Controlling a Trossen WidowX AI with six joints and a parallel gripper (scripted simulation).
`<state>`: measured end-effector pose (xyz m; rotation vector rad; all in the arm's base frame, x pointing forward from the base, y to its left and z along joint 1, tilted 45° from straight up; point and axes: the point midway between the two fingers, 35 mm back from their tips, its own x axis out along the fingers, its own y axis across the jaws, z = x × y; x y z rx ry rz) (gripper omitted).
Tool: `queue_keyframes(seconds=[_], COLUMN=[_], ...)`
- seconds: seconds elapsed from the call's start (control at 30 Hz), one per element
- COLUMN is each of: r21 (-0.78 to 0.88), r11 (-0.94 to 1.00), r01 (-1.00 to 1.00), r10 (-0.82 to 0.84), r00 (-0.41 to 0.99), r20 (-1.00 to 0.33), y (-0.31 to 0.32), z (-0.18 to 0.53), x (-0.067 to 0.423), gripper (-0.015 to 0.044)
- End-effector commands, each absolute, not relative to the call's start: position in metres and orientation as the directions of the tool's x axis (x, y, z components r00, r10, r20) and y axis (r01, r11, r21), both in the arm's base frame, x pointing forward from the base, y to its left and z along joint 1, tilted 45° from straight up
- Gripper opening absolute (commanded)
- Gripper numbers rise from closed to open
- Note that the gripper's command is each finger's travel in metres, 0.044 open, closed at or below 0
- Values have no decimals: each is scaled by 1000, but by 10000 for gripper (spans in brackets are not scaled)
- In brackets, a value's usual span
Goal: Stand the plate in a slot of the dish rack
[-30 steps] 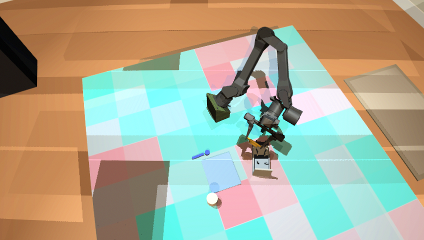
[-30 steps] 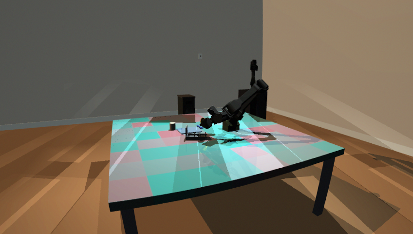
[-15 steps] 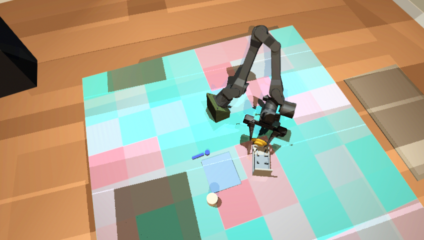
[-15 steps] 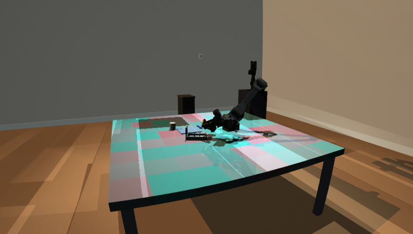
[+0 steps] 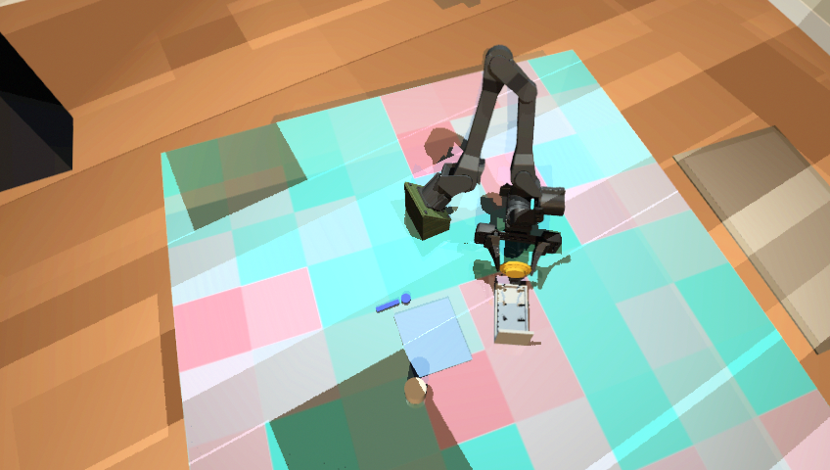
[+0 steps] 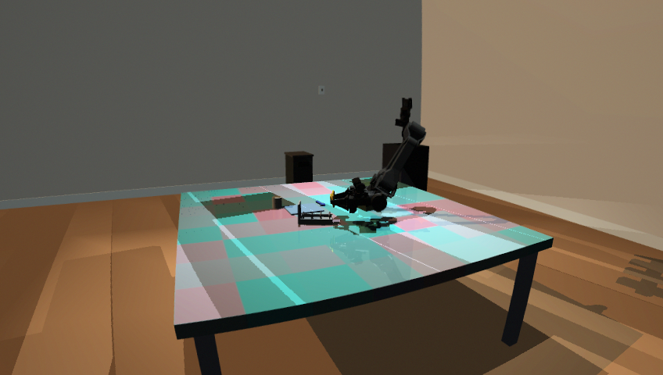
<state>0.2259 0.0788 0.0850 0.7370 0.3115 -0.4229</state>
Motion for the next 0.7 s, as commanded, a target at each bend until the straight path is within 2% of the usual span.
queue_keyframes(seconds=[0.0, 0.67], r21=[615, 618], r11=[660, 662], r01=[431, 424], r10=[-258, -255], r00=[899, 903], r20=[-354, -347], y=[79, 88], z=[89, 79], x=[220, 225], gripper=[0, 0])
